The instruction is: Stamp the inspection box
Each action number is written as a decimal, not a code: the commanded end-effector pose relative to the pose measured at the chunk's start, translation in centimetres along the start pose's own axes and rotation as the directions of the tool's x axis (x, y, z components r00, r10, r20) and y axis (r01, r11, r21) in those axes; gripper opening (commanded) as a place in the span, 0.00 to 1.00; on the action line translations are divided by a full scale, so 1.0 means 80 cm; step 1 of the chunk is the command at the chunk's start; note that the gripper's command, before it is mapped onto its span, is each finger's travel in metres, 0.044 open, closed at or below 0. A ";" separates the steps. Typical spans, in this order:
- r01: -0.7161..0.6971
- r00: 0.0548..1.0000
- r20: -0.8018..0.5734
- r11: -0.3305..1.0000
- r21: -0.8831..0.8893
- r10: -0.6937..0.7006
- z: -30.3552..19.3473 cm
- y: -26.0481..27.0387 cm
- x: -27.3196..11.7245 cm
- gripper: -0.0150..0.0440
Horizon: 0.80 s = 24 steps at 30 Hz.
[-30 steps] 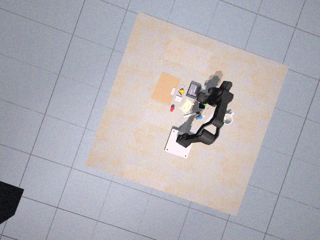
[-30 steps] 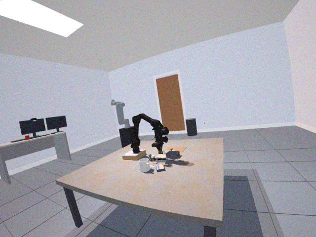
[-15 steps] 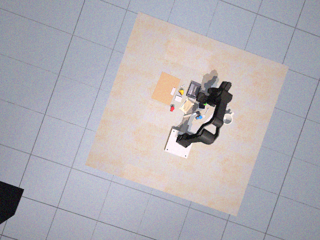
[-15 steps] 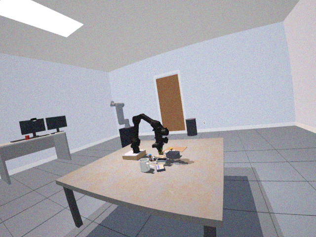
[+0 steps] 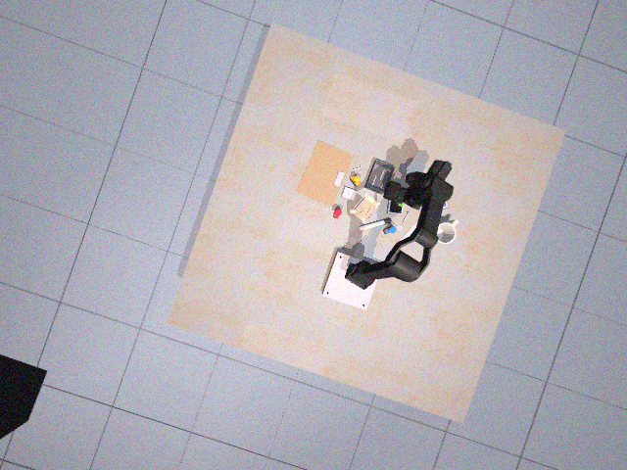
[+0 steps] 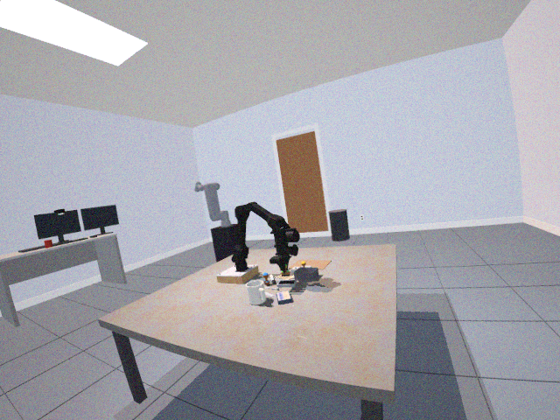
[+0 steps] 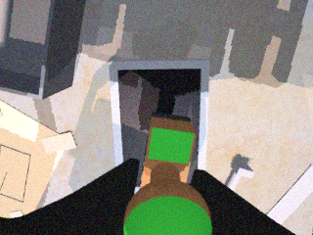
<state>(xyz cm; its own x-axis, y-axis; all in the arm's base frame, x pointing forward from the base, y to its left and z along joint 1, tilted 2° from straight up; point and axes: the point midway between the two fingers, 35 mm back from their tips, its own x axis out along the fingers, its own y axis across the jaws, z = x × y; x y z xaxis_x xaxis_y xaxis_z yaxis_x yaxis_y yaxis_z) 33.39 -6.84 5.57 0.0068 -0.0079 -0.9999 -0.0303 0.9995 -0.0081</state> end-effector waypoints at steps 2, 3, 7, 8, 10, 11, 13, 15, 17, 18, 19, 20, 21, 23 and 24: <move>-0.003 1.000 -0.006 1.000 0.002 0.003 -0.001 0.001 0.008 0.25; -0.003 1.000 -0.006 1.000 0.002 0.003 -0.001 0.001 0.008 0.25; -0.003 1.000 -0.006 1.000 0.002 0.003 -0.001 0.001 0.012 0.25; -0.003 1.000 -0.006 1.000 0.002 0.003 -0.001 0.001 0.013 0.25; -0.003 1.000 -0.006 1.000 0.002 0.003 -0.001 0.001 0.014 0.25; -0.003 1.000 -0.006 1.000 0.002 0.003 -0.001 0.001 0.015 0.25; -0.003 1.000 -0.006 1.000 0.002 0.003 -0.001 0.001 0.017 0.25; -0.003 1.000 -0.006 1.000 0.002 0.003 -0.001 0.001 0.018 0.25; -0.003 1.000 -0.006 1.000 0.002 0.003 -0.001 0.001 0.020 0.25; -0.003 1.000 -0.006 1.000 0.001 0.003 -0.001 0.001 0.021 0.25; -0.003 1.000 -0.006 1.000 0.001 0.003 -0.001 0.001 0.022 0.25; -0.003 1.000 -0.006 1.000 0.001 0.003 -0.001 0.001 0.022 0.25; -0.003 1.000 -0.006 1.000 0.001 0.003 -0.001 0.001 0.023 0.25; -0.003 1.000 -0.006 1.000 0.001 0.003 -0.001 0.001 0.025 0.25; -0.003 1.000 -0.006 1.000 0.001 0.003 -0.002 0.001 0.026 0.25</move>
<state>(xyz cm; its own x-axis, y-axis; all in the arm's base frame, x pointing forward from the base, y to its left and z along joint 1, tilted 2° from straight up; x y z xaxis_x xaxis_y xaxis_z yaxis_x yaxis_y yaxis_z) 33.37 -6.84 3.99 0.0070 -0.0080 -0.9999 -0.0303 0.9995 -0.0082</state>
